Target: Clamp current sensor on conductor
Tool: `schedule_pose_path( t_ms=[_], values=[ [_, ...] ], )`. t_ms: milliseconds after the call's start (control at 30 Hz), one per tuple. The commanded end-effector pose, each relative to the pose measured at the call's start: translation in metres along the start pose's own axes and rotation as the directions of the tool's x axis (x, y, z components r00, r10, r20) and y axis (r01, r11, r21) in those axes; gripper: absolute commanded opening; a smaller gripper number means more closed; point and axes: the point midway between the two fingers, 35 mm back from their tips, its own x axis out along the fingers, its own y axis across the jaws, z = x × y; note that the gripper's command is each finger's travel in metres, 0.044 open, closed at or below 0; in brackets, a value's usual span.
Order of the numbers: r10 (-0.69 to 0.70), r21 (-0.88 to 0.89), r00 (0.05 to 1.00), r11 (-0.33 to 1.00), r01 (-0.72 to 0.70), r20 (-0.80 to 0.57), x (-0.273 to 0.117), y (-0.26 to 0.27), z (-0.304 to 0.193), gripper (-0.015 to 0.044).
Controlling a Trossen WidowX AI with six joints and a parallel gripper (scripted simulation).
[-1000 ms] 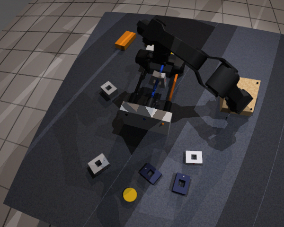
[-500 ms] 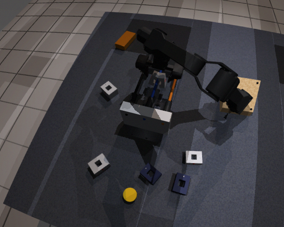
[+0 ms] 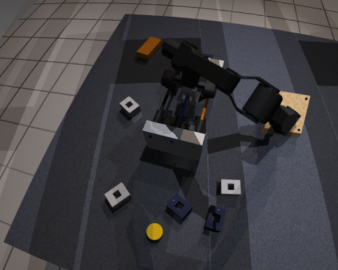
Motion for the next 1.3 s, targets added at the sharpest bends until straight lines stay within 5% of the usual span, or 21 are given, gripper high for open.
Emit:
schedule_pose_path(
  t_ms=[0,1167,1267],
  values=[
    [-0.002,0.009,1.000,1.000,0.002,-0.006,0.0061,-0.0019,0.0000,0.0440],
    [-0.001,0.000,1.000,1.000,0.001,0.000,0.0024,-0.0003,-0.0002,0.0213],
    [0.024,0.002,1.000,1.000,-0.024,0.000,0.0016,0.0000,0.0001,0.0135]
  ],
)
